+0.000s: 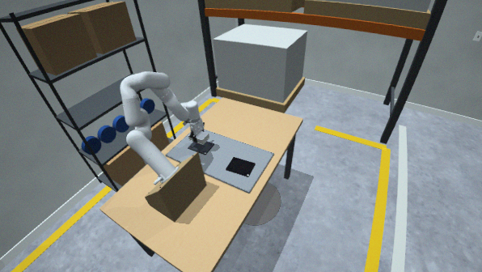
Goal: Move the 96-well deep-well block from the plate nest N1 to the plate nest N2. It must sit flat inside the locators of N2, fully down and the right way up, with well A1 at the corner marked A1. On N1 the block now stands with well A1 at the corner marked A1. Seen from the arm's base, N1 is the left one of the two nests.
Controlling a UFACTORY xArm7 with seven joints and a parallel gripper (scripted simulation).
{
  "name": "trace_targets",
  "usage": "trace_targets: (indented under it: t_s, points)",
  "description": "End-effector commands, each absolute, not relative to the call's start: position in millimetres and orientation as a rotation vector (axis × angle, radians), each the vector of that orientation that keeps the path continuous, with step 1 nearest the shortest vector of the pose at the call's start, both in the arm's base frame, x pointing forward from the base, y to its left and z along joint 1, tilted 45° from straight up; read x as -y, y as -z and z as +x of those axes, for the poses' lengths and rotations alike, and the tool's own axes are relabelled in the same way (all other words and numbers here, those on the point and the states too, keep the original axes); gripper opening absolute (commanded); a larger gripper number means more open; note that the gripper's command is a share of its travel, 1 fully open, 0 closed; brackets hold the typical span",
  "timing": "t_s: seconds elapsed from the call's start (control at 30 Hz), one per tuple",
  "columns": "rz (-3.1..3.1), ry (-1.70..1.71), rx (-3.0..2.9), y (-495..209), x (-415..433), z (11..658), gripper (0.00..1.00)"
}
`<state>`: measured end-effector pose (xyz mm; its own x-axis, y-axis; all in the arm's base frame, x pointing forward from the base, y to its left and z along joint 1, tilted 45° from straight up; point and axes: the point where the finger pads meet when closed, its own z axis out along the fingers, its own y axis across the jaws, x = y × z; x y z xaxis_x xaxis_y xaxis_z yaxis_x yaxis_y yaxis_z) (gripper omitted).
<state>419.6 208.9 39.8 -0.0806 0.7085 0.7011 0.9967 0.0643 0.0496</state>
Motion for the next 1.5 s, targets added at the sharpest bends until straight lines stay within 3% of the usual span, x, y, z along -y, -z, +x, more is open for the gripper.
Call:
trace_targets:
  t_s: [0.0,0.7,1.47]
  points:
    - [-1.699,0.751,1.844,-45,-203,421,0.0]
    - [-1.699,0.751,1.844,-55,-193,422,0.0]
    - [-1.658,0.771,1.893,-6,-143,416,0.0]
